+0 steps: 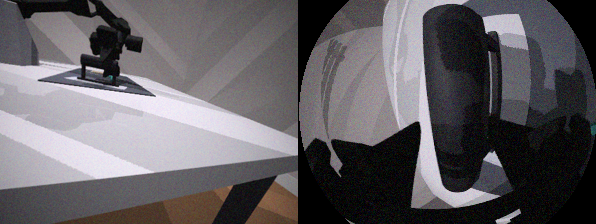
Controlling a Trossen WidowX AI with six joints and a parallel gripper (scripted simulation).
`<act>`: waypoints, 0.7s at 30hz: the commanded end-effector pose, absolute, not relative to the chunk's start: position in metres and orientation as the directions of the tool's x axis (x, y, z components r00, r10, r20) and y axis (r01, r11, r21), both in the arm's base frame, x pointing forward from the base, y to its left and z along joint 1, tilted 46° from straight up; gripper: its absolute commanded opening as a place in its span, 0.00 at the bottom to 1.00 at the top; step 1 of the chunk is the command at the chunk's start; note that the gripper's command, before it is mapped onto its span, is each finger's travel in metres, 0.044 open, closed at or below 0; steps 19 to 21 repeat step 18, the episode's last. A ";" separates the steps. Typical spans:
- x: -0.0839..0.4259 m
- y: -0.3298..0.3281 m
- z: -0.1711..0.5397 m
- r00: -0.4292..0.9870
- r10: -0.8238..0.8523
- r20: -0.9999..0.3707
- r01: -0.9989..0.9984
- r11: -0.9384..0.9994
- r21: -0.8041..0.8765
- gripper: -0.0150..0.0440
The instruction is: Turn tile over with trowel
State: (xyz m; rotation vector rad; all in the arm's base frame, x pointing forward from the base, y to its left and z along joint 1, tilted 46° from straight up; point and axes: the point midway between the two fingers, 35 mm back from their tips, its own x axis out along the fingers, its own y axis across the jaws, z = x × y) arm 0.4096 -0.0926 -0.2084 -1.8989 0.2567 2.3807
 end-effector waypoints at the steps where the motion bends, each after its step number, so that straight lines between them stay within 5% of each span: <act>1: 0.413 -0.093 -0.197 -0.225 -0.041 -0.973 -0.172 -0.982 0.081 0.76; 11: 0.422 -0.092 -0.148 -0.224 -0.038 -0.974 -0.165 -0.983 0.076 0.76; 21: 0.370 -0.137 -0.077 -0.230 -0.043 -0.972 -0.160 -0.984 0.082 0.76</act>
